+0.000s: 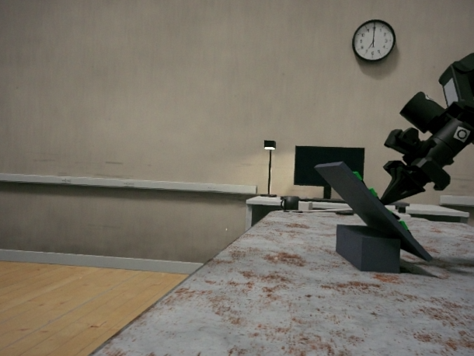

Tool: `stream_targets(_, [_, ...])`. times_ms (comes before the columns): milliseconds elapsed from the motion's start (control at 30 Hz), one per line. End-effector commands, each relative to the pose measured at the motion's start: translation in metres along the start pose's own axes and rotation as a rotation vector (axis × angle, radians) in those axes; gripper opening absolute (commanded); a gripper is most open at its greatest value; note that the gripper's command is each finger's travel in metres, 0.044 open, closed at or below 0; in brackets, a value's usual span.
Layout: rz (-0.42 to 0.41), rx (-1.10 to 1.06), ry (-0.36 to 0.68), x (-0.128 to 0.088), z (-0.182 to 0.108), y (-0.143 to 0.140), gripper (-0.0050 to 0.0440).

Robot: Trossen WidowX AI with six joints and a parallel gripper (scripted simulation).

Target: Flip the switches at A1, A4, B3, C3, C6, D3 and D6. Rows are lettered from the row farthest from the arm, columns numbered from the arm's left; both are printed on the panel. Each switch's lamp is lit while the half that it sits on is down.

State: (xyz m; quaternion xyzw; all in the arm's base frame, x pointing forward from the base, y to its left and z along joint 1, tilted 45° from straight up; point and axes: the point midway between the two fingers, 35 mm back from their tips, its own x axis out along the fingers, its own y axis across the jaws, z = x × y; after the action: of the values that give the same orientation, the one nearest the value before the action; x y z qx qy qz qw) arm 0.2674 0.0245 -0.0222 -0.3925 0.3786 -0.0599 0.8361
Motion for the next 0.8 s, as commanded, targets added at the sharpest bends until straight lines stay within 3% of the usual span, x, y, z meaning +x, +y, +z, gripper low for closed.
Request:
stream_targets(0, [-0.001,0.009,-0.014,0.0007,0.0058,-0.0010,-0.0050])
stream_targets(767, [-0.002,0.009,-0.013,0.0041,0.0062,-0.0011,-0.0050])
